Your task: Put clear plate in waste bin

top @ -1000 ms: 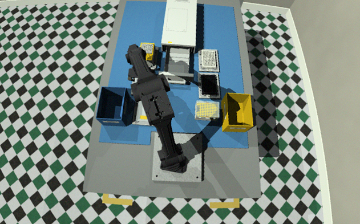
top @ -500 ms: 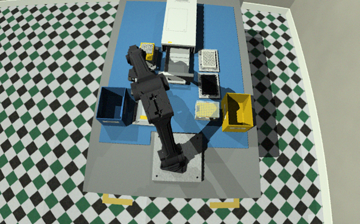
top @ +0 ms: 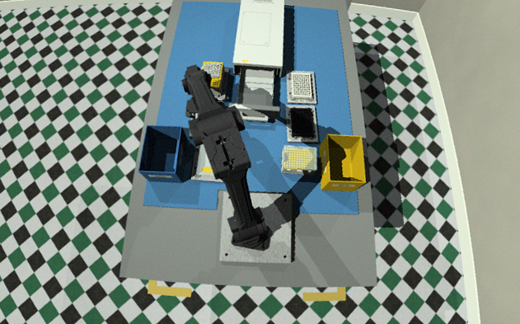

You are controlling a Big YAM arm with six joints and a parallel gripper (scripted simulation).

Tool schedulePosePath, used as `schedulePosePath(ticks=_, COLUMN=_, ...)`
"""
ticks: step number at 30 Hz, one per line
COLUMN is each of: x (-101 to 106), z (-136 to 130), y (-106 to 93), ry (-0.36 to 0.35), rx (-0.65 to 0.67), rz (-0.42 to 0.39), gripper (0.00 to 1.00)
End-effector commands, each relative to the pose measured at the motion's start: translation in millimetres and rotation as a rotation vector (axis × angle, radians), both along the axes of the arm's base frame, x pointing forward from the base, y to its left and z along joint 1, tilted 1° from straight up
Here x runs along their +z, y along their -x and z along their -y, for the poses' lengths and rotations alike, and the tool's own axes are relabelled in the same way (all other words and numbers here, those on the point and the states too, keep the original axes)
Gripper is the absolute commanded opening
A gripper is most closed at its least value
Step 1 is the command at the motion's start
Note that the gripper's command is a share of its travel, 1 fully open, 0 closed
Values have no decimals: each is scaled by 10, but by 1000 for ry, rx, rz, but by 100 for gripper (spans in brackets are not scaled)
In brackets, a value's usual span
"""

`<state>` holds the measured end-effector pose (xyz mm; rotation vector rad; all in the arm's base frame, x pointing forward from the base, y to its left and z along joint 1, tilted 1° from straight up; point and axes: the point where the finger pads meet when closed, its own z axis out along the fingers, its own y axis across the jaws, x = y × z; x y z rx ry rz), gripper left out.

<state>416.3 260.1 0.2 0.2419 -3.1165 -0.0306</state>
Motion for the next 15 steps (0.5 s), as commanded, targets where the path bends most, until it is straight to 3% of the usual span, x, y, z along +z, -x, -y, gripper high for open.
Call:
schedulePosePath(ticks=1, x=100, z=-78, y=-103, ry=-18, rx=0, rz=27, gripper=92)
schedulePosePath(ticks=12, x=100, z=-78, y=-103, ry=-18, rx=0, rz=27, gripper=86)
schedulePosePath(ticks=13, x=100, z=-78, y=-103, ry=-18, rx=0, rz=27, gripper=0)
schedulePosePath(ticks=15, x=100, z=-78, y=-103, ry=-18, rx=0, rz=27, gripper=0)
